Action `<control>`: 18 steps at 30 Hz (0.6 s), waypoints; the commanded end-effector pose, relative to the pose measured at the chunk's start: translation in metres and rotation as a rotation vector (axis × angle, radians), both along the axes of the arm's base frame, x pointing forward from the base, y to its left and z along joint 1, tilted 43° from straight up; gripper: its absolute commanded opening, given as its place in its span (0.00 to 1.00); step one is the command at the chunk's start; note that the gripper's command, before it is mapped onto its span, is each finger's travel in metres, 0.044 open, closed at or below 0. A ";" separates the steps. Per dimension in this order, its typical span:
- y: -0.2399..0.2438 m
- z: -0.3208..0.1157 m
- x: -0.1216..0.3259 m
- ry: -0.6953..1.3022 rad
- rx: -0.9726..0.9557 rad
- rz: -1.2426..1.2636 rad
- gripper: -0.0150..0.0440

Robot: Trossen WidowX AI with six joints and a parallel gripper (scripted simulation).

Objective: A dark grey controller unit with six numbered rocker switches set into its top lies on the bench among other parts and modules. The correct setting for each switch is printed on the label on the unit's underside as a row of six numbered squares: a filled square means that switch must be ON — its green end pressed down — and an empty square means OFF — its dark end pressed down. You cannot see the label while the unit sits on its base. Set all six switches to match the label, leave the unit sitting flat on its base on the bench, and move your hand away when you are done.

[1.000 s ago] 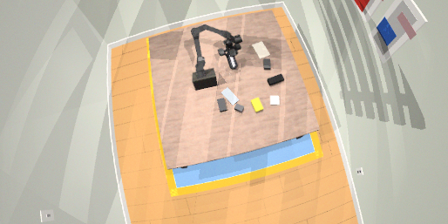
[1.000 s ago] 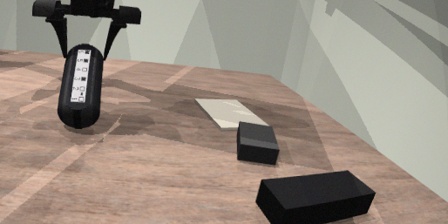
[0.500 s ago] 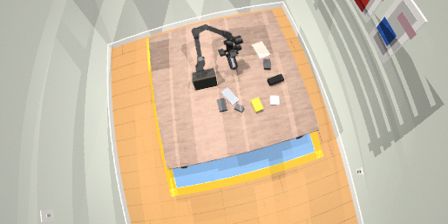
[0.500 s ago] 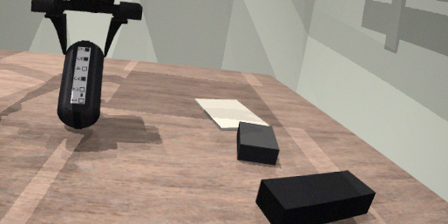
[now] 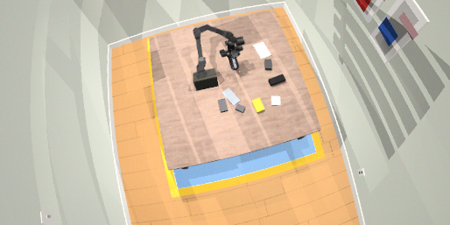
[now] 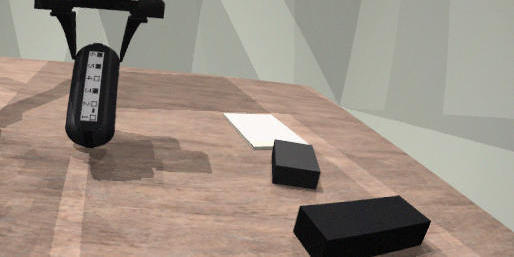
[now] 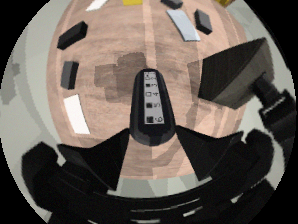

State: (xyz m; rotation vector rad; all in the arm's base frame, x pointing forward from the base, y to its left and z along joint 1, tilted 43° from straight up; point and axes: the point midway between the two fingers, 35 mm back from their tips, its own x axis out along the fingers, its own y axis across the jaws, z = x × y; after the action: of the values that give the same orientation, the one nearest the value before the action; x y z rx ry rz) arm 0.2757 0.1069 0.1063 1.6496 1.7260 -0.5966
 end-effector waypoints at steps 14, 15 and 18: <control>-0.015 -0.006 0.003 -0.001 -0.010 -0.001 0.82; -0.016 -0.007 0.003 -0.001 -0.010 -0.001 0.82; -0.019 -0.007 0.003 -0.001 -0.011 -0.001 0.82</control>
State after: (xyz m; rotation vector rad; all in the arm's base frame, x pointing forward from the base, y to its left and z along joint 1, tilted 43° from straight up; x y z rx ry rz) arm 0.2779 0.0924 0.1031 1.6519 1.7218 -0.5951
